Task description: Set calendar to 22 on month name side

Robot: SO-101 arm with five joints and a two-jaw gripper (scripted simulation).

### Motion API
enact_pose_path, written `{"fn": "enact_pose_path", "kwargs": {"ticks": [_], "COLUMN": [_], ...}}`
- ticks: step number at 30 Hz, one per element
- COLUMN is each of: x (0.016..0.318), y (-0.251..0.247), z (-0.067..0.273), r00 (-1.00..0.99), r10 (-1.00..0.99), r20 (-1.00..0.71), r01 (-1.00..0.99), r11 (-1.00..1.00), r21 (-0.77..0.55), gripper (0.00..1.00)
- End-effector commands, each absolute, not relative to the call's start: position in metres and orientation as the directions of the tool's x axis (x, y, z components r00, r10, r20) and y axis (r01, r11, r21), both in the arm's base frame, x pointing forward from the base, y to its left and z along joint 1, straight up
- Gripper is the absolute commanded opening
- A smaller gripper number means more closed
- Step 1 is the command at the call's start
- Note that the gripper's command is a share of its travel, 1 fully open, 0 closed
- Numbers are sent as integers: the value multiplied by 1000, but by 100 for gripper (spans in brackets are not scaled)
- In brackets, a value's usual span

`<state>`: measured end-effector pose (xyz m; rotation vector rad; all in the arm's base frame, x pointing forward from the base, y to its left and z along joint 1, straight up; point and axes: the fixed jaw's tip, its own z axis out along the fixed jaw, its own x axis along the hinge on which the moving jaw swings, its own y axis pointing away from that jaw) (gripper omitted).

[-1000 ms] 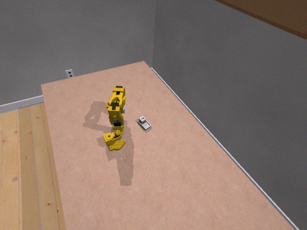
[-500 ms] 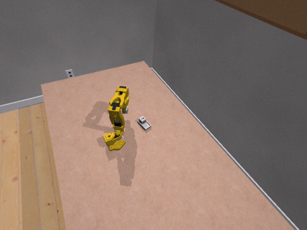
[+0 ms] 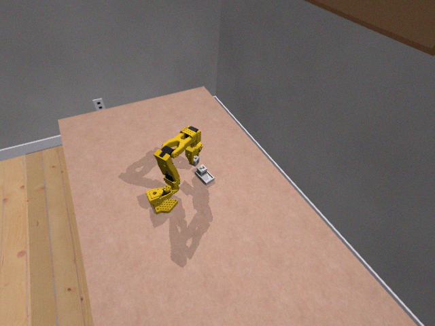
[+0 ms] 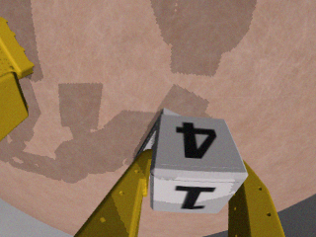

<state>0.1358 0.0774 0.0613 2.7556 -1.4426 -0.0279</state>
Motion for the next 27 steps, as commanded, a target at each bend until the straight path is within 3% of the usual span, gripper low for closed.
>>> {"fn": "enact_pose_path", "kwargs": {"ticks": [1, 13, 27], "x": [152, 161, 164], "y": [57, 19, 14], "z": [69, 69, 75], "r00": [454, 231, 203], "r10": [-891, -973, -979], "r20": [2, 2, 5], "r01": [-891, -973, -978], "r11": [-454, -231, -203], "r21": [-17, -17, -48], "gripper": [0, 0, 0]}}
